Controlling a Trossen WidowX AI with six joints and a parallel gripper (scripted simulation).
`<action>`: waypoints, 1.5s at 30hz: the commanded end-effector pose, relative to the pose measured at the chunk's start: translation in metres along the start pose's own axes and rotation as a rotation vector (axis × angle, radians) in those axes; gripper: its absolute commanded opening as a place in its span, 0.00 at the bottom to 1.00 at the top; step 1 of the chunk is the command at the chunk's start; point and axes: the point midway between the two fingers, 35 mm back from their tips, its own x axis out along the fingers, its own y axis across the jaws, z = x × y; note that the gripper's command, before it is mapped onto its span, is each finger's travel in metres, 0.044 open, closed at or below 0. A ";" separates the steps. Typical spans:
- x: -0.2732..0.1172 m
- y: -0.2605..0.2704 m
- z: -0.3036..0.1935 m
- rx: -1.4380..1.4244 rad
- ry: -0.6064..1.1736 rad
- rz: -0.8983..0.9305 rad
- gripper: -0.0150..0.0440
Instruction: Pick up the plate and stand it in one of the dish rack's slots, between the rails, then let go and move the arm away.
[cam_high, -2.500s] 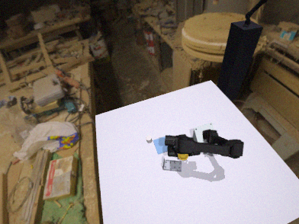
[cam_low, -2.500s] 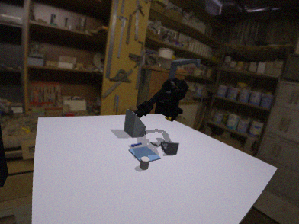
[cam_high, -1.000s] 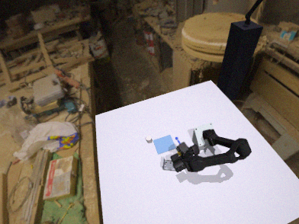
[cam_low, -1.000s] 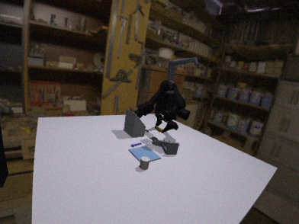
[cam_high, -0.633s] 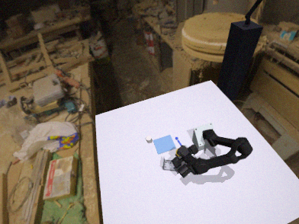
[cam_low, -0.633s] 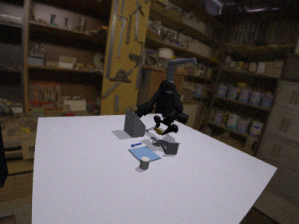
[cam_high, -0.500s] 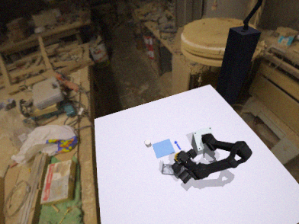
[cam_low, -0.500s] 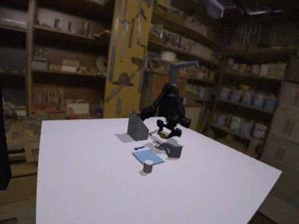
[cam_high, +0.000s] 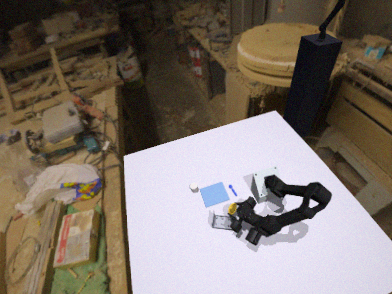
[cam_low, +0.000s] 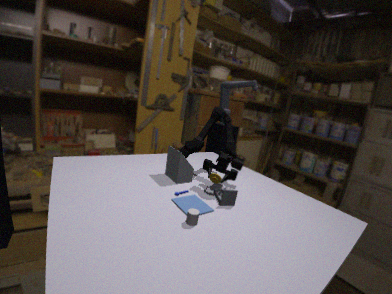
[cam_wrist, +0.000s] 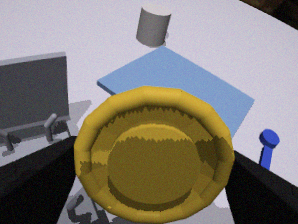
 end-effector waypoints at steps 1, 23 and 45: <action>-0.004 0.004 -0.001 -0.012 -0.060 0.073 0.25; -0.042 0.013 -0.017 -0.031 -0.309 0.467 0.25; -0.039 0.018 -0.028 -0.024 -0.337 0.525 0.25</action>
